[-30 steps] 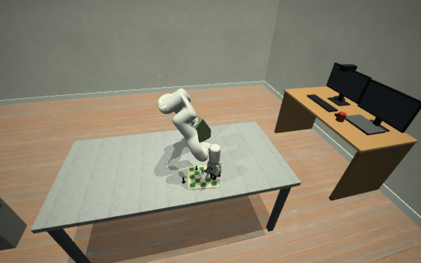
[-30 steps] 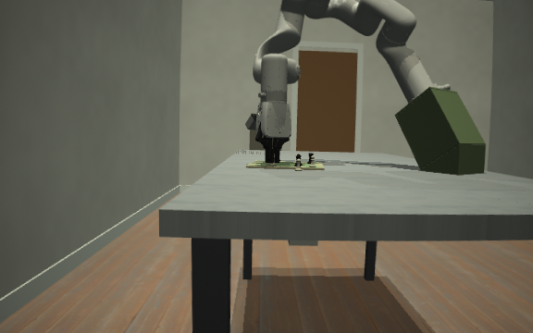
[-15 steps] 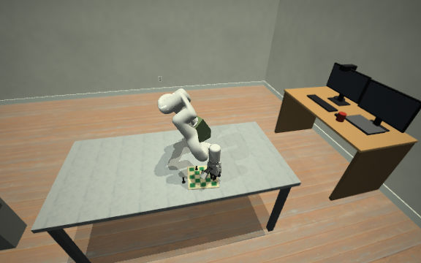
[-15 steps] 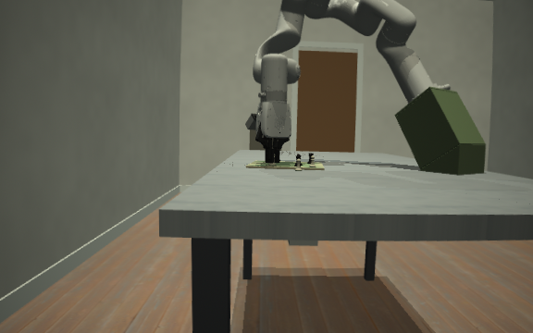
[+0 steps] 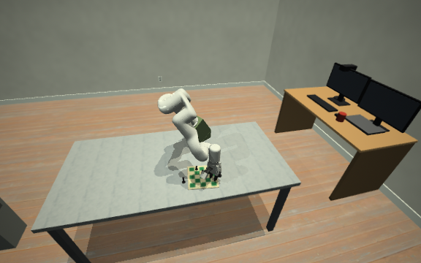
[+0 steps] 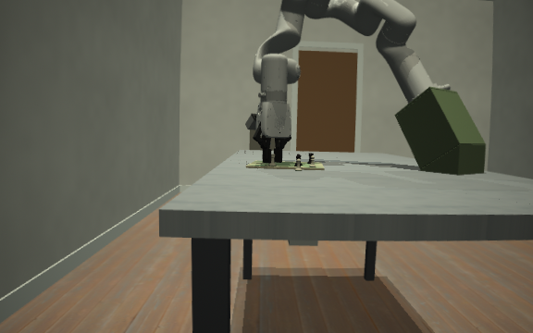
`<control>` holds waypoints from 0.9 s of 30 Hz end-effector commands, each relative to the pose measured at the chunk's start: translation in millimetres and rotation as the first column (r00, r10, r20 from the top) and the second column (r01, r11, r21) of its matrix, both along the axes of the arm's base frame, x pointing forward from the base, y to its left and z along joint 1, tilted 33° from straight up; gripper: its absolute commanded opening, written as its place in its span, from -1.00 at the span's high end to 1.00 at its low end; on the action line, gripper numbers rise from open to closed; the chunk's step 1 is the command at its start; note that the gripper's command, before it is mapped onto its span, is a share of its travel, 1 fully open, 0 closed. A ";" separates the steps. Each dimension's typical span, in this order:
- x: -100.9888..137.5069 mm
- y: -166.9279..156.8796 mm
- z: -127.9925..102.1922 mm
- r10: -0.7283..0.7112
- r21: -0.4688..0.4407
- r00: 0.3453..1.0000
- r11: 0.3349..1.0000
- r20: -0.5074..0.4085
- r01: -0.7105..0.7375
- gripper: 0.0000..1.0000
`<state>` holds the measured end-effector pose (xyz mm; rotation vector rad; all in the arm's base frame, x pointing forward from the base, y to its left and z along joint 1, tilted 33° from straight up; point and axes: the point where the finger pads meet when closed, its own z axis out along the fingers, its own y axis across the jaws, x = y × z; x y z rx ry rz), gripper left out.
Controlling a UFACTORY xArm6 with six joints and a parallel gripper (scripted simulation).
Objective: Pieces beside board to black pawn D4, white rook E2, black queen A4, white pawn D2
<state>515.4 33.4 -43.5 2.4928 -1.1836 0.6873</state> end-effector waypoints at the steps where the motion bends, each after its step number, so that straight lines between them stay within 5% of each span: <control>1: 1.1 0.9 1.2 0.001 0.001 1.000 1.000 0.003 -0.001 0.25; 14: -4.3 9.2 16.5 0.001 0.001 1.000 1.000 0.003 -0.001 0.25; 27: -23.1 37.9 70.0 0.001 0.001 1.000 1.000 0.003 -0.001 0.25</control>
